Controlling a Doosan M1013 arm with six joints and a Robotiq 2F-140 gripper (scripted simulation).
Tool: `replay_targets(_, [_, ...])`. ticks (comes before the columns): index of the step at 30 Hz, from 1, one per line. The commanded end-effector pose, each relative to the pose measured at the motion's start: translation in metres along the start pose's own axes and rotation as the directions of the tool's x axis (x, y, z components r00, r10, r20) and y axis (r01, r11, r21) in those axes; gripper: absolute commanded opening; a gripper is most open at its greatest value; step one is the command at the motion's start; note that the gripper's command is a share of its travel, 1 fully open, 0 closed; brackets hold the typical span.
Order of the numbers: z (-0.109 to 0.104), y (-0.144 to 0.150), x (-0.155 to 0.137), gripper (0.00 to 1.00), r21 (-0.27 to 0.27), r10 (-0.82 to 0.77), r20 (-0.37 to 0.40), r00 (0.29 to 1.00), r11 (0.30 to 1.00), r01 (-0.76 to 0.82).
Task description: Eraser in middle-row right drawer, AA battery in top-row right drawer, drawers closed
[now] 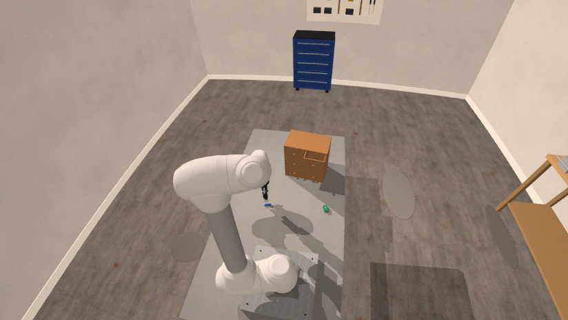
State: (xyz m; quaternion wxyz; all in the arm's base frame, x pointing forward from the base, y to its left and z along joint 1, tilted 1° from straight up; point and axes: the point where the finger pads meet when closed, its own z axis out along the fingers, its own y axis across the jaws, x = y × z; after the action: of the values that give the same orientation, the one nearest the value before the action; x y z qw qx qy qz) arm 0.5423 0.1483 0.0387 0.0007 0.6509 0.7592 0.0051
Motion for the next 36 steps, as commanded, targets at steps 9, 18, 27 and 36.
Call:
replay_targets(9, [0.000, 0.000, 0.000, 0.17, 0.000, 0.000, 0.000, 1.000, 1.000, 0.000])
replay_targets(18, [0.009, 0.000, 0.000, 0.17, 0.000, 0.000, 0.000, 1.000, 1.000, 0.000])
replay_targets(27, [0.027, 0.000, 0.000, 0.17, 0.000, 0.000, 0.000, 1.000, 1.000, 0.000])
replay_targets(36, [0.047, 0.000, 0.000, 0.17, 0.000, 0.000, 0.000, 1.000, 1.000, 0.000])
